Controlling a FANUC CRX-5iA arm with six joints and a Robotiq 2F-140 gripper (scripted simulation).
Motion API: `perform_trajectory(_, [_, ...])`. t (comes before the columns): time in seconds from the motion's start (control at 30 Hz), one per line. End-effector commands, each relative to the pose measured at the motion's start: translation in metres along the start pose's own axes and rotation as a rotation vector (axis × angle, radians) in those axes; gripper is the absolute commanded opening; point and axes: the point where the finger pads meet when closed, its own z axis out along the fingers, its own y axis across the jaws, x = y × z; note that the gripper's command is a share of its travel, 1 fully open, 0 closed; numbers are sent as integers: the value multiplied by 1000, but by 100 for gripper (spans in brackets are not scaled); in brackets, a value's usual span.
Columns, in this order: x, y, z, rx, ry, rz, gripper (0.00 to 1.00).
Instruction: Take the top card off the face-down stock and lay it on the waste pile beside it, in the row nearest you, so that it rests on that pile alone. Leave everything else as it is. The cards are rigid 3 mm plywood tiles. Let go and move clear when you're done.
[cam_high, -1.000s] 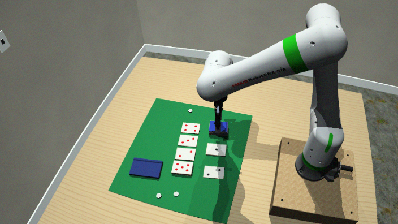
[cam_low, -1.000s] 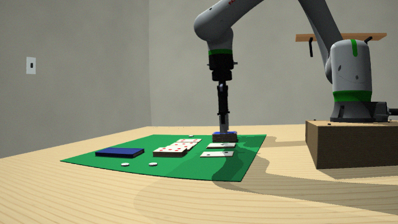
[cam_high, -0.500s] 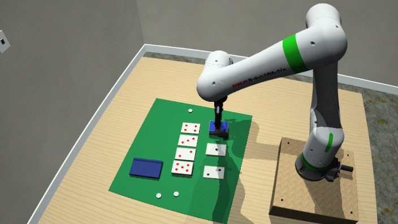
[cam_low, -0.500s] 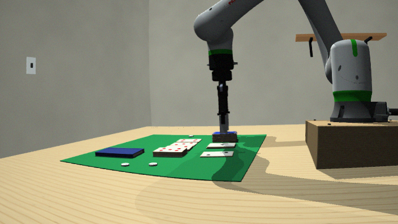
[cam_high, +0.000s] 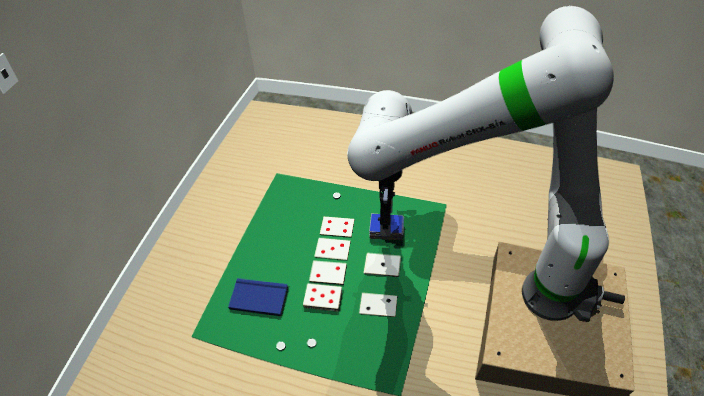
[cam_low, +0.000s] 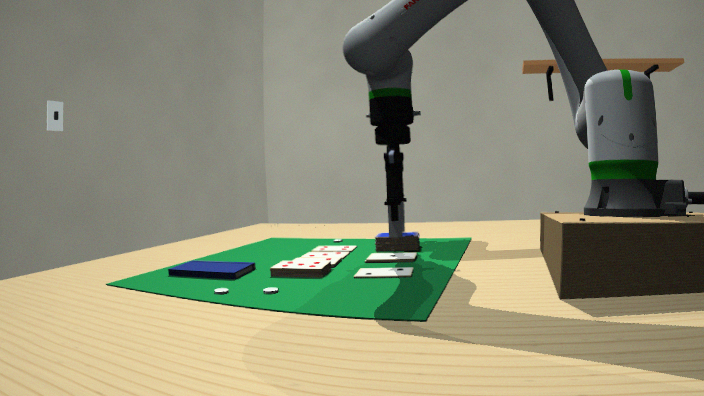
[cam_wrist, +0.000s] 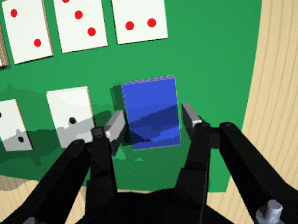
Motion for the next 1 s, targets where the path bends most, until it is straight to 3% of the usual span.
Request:
perform_trajectory(0.0, [0, 0, 0, 0, 0, 0, 50])
perform_trajectory(0.27, [0, 0, 0, 0, 0, 0, 50])
perform_trajectory(0.3, [0, 0, 0, 0, 0, 0, 43])
perform_trajectory(0.97, [0, 0, 0, 0, 0, 0, 43])
